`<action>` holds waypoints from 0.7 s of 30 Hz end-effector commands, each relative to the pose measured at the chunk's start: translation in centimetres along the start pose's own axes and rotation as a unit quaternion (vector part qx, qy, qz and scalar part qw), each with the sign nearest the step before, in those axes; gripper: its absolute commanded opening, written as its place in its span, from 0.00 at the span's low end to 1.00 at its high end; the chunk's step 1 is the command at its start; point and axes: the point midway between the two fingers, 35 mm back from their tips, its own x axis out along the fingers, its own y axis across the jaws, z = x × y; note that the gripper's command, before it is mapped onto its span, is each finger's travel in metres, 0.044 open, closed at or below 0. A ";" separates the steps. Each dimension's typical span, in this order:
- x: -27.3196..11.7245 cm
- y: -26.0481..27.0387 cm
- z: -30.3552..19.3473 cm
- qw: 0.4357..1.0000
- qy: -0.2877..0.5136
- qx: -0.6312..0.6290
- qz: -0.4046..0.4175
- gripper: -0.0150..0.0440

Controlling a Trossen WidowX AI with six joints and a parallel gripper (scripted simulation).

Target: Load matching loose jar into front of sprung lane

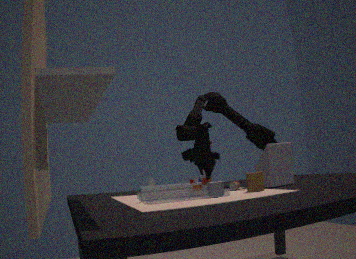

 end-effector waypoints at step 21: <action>-0.2 -0.1 1.1 1.000 -0.011 0.007 -0.001 0.25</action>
